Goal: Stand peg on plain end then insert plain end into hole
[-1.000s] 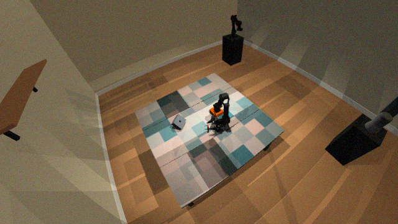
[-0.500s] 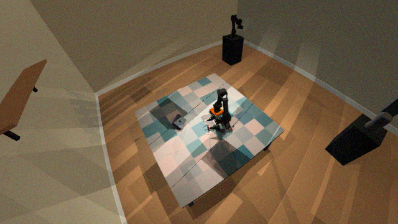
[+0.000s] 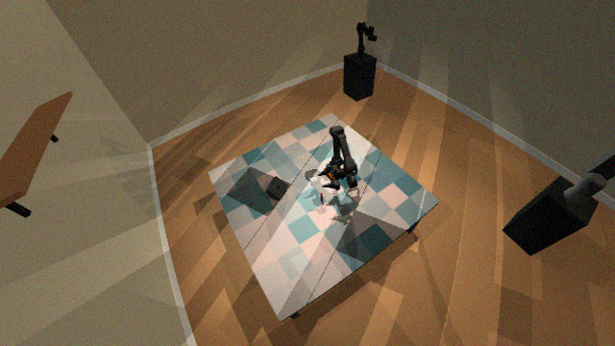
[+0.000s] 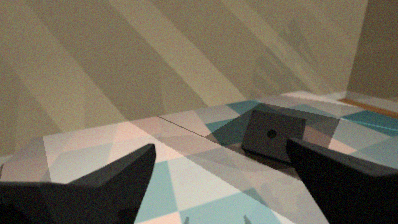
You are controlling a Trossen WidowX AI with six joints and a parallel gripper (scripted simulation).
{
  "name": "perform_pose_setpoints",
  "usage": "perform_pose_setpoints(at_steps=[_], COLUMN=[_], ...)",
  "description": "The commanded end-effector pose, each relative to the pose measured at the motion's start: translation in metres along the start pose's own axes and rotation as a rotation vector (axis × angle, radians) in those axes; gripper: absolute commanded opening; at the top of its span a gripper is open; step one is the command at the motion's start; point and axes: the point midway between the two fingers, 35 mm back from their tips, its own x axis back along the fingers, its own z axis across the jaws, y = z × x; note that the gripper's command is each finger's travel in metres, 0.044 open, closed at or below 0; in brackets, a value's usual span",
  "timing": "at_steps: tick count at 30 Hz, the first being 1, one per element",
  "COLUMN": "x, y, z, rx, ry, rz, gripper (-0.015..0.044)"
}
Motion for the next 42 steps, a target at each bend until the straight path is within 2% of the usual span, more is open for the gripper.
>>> perform_pose_setpoints(at_steps=[1, 13, 23, 32, 42], x=[-0.003, -0.023, -0.029, -0.031, -0.032], y=[0.000, -0.030, -0.053, -0.068, -0.073], z=[-0.004, -0.023, -0.031, -0.030, -0.018], rx=[0.021, 0.131, 0.175, 0.170, 0.105], ry=[-0.029, -0.230, -0.313, -0.304, -0.188], rz=[0.035, 0.367, 0.682, 0.975, 1.272], gripper=[0.0440, 0.0440, 0.0440, 0.0440, 0.0440])
